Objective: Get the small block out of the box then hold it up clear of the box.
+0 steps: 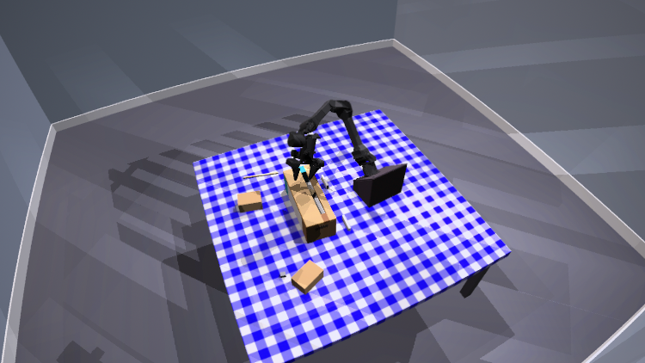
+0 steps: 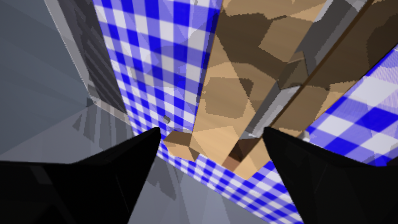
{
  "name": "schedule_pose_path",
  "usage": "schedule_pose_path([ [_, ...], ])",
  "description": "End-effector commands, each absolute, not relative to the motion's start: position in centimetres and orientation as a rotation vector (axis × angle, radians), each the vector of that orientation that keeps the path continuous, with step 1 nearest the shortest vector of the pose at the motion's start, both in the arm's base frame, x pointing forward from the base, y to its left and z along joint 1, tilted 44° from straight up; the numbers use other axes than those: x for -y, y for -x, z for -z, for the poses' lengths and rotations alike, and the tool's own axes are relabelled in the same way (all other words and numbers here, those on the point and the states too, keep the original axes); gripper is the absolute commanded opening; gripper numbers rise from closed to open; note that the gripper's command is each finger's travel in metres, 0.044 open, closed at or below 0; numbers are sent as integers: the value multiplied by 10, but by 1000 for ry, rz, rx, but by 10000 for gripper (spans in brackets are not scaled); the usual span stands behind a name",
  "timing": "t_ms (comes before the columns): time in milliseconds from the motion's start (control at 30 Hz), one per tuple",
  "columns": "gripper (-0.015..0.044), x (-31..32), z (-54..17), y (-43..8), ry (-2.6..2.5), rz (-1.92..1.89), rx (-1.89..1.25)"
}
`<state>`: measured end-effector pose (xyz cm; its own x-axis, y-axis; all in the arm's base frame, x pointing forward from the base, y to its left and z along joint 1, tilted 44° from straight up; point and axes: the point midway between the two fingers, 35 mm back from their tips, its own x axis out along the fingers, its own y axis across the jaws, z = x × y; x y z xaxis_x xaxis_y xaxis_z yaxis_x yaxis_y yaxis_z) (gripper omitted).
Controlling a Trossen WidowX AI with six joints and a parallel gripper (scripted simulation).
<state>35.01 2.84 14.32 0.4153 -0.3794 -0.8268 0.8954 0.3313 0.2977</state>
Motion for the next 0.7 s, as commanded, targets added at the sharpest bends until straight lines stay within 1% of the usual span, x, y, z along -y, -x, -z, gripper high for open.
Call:
schedule_pose_path([
  [0,400,13,-135,-306,-961,1177,-745],
  [133,400,43,-129,-262,-1048,1411,-744],
  [667,400,53,-119,-261,-1052,1422,-743],
])
